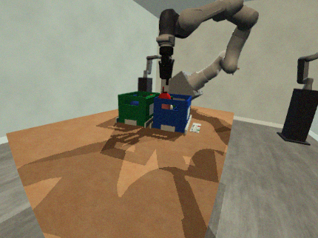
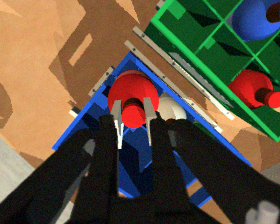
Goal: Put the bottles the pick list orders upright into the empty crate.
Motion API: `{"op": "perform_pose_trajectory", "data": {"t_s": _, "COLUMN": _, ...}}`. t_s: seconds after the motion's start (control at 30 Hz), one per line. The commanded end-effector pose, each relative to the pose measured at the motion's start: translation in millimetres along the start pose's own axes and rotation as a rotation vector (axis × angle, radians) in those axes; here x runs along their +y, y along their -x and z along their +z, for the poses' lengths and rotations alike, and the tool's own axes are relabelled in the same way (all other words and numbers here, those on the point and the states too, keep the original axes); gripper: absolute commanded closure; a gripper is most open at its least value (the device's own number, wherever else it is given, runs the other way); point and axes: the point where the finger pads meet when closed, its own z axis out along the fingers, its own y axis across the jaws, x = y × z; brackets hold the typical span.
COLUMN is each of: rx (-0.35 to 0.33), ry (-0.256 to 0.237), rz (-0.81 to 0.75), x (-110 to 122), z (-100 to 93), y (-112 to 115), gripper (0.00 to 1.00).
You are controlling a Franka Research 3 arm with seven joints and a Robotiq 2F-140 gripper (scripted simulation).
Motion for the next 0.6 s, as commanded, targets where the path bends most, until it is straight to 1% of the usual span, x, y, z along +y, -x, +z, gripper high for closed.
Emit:
{"op": "perform_pose_trajectory", "data": {"t_s": 0.0, "rx": 0.016, "ry": 0.002, "rz": -0.005, "x": 1, "z": -0.2, "y": -5, "gripper": 1.00}}
{"op": "perform_pose_trajectory", "data": {"t_s": 0.57, "rx": 0.016, "ry": 0.002, "rz": -0.005, "x": 1, "z": 14.8, "y": -5, "gripper": 1.00}}
